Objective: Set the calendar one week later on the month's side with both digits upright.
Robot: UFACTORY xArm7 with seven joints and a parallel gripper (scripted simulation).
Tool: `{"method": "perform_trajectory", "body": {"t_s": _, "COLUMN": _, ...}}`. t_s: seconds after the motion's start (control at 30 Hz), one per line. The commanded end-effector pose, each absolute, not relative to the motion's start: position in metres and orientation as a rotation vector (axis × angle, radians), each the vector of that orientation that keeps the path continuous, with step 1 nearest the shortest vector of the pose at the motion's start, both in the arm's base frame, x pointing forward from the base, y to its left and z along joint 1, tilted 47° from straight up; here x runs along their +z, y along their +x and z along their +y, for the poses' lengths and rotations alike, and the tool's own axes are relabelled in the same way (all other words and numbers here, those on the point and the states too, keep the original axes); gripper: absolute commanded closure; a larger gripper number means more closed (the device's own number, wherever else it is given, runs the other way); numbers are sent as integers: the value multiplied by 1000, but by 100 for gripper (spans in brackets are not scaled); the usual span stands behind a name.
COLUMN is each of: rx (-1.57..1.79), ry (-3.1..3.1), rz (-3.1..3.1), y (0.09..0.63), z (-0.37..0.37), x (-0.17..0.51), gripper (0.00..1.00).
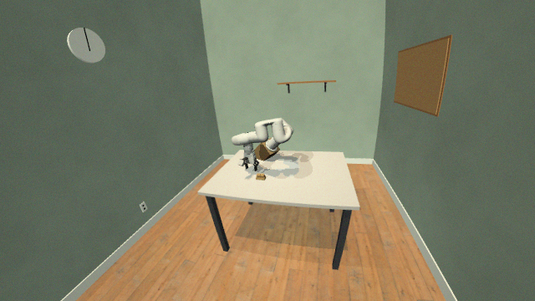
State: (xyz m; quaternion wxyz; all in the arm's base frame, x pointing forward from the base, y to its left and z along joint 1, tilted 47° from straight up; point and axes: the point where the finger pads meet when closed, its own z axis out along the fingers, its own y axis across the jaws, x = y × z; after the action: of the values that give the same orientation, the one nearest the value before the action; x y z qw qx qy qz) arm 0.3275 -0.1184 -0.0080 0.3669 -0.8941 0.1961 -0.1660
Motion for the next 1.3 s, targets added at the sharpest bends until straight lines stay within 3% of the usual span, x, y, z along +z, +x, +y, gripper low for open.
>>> {"method": "perform_trajectory", "body": {"t_s": 0.0, "rx": -364, "ry": -2249, "rz": 654, "y": 323, "z": -119, "x": -10, "gripper": 0}}
{"method": "perform_trajectory", "body": {"t_s": 0.3, "rx": -306, "ry": -2198, "rz": 783, "y": 300, "z": -117, "x": -23, "gripper": 0}}
{"method": "perform_trajectory", "body": {"t_s": 1.27, "rx": -306, "ry": -2198, "rz": 783, "y": 313, "z": -100, "x": -43, "gripper": 0}}
